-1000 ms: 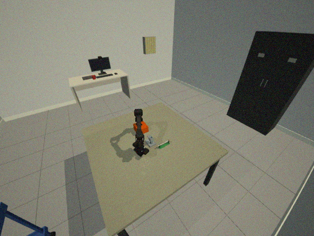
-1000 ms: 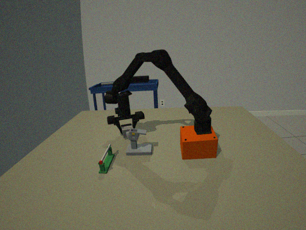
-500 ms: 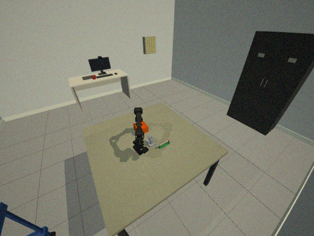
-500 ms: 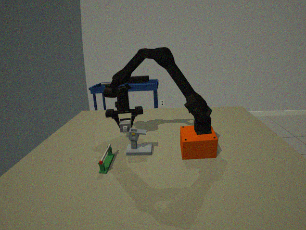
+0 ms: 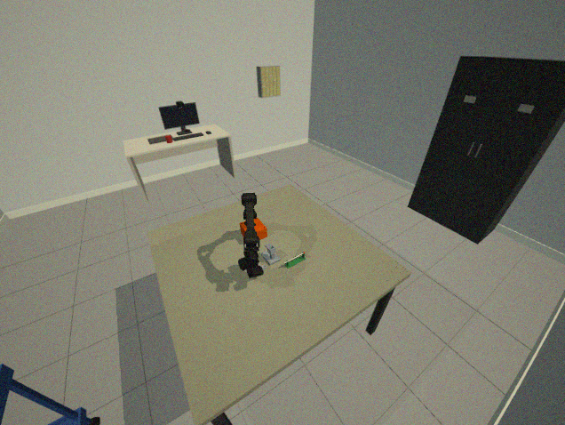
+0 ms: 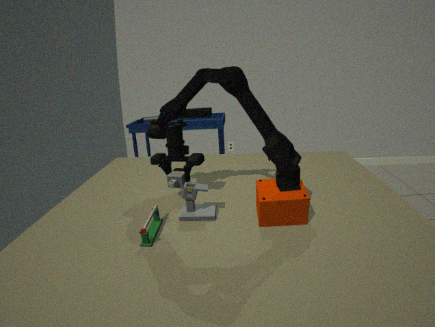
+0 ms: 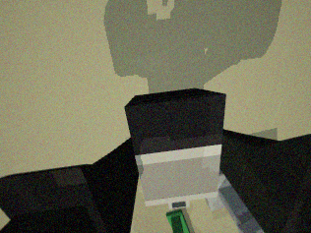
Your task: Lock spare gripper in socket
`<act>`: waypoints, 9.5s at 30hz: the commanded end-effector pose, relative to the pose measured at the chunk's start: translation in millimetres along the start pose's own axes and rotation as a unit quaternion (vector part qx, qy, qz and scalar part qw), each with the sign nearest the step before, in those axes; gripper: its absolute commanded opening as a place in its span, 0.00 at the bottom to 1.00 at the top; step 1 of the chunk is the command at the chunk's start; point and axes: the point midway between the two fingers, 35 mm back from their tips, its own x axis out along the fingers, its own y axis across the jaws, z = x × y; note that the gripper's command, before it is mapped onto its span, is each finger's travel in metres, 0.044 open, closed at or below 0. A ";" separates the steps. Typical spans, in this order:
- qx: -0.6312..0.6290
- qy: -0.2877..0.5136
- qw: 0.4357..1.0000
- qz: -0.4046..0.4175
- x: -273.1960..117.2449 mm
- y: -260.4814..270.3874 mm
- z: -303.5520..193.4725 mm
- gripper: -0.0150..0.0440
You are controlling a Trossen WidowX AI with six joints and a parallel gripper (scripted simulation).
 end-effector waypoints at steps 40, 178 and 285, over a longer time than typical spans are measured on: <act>0.495 0.001 0.869 0.003 -3.8 -8.8 -9.3 0.25; 0.147 0.005 0.983 0.107 -62.4 -19.5 -16.1 1.00; -0.637 -0.195 0.726 0.171 50.7 -17.2 -15.4 0.63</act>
